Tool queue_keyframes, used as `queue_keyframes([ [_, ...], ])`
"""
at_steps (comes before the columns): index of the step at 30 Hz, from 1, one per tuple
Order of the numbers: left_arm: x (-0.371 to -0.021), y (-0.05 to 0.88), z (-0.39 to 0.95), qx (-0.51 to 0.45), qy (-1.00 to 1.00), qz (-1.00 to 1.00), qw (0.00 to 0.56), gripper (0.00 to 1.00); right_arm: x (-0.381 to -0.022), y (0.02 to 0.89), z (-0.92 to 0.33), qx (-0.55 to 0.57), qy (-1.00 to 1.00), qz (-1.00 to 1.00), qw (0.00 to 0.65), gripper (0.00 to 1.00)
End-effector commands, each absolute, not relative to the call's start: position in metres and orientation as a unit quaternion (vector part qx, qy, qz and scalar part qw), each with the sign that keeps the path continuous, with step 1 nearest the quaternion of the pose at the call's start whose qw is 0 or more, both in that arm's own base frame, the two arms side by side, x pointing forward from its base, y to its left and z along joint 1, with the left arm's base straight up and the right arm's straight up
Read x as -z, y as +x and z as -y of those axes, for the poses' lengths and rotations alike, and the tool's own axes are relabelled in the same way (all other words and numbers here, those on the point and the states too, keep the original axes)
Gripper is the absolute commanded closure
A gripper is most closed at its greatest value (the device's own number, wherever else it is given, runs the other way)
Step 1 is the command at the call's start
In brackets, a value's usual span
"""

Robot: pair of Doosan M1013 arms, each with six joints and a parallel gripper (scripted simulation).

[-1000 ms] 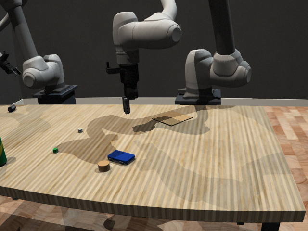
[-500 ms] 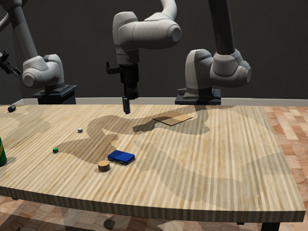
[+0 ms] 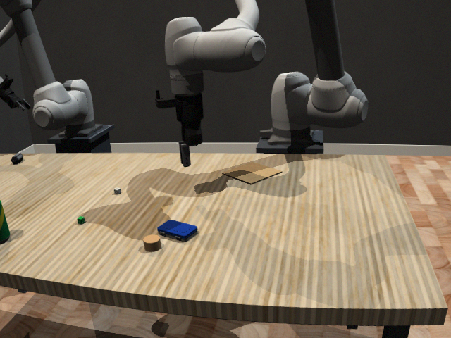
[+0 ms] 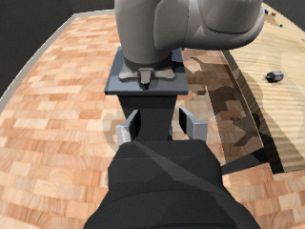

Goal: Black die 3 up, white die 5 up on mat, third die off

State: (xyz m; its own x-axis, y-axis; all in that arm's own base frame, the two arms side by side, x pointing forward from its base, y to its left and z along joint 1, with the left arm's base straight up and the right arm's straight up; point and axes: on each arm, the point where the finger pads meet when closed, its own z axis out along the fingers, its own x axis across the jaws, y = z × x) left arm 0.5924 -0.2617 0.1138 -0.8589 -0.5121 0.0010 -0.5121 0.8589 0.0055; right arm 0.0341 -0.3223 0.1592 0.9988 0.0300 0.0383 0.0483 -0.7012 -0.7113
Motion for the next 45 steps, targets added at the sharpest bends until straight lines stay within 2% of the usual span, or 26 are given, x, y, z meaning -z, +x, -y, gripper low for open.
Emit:
queue_keyframes([
  [1, -0.119, 0.594, 0.261, 0.0, 0.266, 0.964, 0.0, 0.66, -0.159, 0.032, 0.323, 0.011, -0.924, 0.022, 0.383, 0.0],
  [15, -0.134, 0.505, 0.184, 0.0, 0.427, 0.904, 0.0, 0.66, -0.159, 0.032, 0.323, 0.011, -0.924, 0.022, 0.383, 0.0],
  [28, -0.127, 0.402, 0.111, 0.0, 0.581, 0.814, 0.0, 0.66, -0.159, 0.032, 0.323, 0.011, -0.924, 0.022, 0.383, 0.0],
  [45, -0.122, 0.378, 0.097, 0.0, 0.613, 0.79, 0.0, 0.66, -0.159, 0.032, 0.323, 0.011, -0.924, 0.022, 0.383, 0.0],
])
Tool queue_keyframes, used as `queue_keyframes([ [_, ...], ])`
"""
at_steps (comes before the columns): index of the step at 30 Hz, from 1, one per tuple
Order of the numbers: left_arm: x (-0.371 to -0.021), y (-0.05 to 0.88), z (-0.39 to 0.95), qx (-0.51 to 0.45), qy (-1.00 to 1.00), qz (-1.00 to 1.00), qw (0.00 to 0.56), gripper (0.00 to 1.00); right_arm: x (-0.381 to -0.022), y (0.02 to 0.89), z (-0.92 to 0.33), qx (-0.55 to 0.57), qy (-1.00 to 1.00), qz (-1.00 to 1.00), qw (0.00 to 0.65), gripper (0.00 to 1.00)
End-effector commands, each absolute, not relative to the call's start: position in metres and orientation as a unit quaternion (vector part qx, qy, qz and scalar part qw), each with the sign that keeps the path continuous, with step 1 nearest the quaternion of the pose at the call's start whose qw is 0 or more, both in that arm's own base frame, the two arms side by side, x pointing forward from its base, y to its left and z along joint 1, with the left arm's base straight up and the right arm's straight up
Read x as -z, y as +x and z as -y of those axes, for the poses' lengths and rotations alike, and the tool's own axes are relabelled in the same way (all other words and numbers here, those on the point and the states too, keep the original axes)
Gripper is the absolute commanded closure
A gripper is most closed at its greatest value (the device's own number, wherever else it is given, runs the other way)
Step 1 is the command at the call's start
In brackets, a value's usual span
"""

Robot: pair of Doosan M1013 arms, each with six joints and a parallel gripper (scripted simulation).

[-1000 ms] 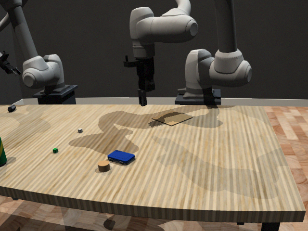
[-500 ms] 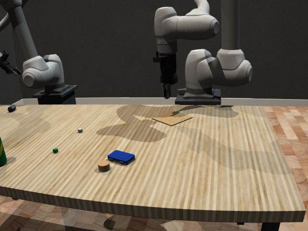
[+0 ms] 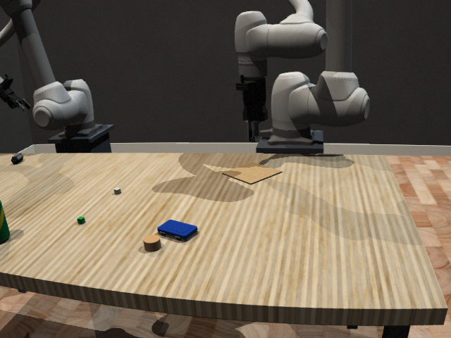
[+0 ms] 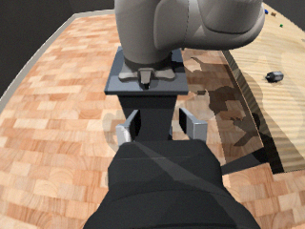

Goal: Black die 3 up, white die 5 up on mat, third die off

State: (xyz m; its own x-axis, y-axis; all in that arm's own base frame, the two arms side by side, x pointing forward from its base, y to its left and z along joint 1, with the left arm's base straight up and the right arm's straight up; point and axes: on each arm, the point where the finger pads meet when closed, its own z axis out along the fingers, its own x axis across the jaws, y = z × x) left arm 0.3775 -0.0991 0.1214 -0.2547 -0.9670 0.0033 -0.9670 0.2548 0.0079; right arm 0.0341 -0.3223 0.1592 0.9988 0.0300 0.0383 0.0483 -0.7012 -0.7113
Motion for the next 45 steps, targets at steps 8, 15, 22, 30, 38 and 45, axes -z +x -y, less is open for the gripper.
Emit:
queue_keyframes([
  [8, -0.114, 0.378, 0.097, 0.0, 0.613, 0.79, 0.0, 0.66, -0.159, 0.032, 0.323, 0.011, -0.924, 0.022, 0.383, 0.0],
  [15, -0.086, 0.378, 0.096, 0.0, 0.613, 0.79, 0.0, 0.66, -0.159, 0.032, 0.323, 0.011, -0.924, 0.022, 0.383, 0.0],
  [22, -0.062, 0.378, 0.096, 0.0, 0.613, 0.79, 0.0, 0.66, -0.159, 0.032, 0.323, 0.011, -0.924, 0.022, 0.383, 0.0],
  [30, -0.034, 0.378, 0.096, 0.0, 0.613, 0.79, 0.0, 0.66, -0.159, 0.032, 0.323, 0.011, -0.924, 0.022, 0.383, 0.0],
  [38, -0.028, 0.378, 0.096, 0.0, 0.613, 0.79, 0.0, 0.66, -0.159, 0.032, 0.323, 0.011, -0.924, 0.022, 0.383, 0.0],
  [45, -0.028, 0.378, 0.096, 0.0, 0.613, 0.79, 0.0, 0.66, -0.159, 0.032, 0.323, 0.011, -0.924, 0.022, 0.383, 0.0],
])
